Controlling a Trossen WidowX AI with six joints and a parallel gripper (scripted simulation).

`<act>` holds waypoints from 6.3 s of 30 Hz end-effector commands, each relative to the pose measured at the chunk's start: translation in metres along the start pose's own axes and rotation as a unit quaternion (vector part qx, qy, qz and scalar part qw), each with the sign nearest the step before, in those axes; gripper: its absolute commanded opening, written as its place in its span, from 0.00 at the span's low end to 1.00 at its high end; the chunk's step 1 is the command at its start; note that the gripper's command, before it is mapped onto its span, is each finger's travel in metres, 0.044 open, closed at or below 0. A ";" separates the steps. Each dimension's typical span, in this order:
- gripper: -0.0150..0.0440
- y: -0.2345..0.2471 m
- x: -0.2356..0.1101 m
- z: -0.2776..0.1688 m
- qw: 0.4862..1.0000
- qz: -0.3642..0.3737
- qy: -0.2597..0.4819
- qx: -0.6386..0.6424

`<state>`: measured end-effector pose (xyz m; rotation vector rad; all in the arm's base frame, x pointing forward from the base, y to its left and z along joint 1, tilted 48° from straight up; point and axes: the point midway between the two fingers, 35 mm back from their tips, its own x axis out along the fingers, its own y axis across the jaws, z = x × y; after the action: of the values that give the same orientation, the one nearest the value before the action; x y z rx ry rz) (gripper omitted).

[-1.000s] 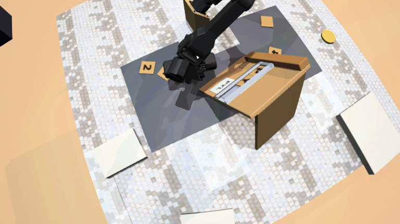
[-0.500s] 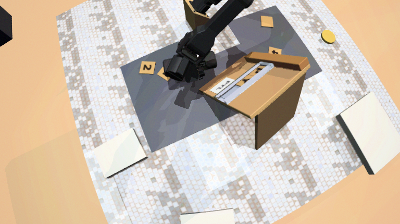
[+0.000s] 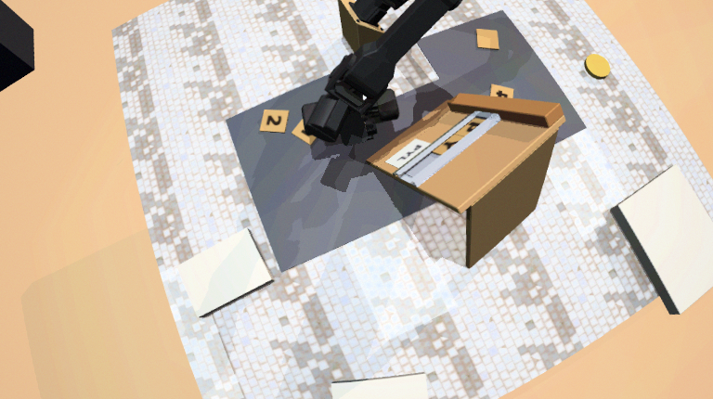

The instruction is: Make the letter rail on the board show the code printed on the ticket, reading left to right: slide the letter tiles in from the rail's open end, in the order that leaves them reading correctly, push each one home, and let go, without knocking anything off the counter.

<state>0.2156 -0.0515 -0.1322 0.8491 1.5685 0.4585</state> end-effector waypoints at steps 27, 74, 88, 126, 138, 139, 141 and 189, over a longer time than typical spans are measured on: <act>0.25 -0.020 -0.036 0.079 0.986 0.014 -0.162 -0.029; 0.25 -0.016 -0.131 0.195 0.877 0.096 -0.417 -0.221; 0.25 -0.011 -0.130 0.191 0.877 0.096 -0.416 -0.221; 0.25 0.006 -0.129 0.182 0.877 0.096 -0.416 -0.220; 0.25 0.011 -0.129 0.179 0.877 0.097 -0.416 -0.220; 0.25 0.011 -0.129 0.179 0.877 0.097 -0.416 -0.220; 0.25 0.012 -0.129 0.178 0.877 0.097 -0.416 -0.220; 0.25 0.033 -0.128 0.167 0.877 0.097 -0.416 -0.219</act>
<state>0.3868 -0.1552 -0.0547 0.7017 0.5463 0.4838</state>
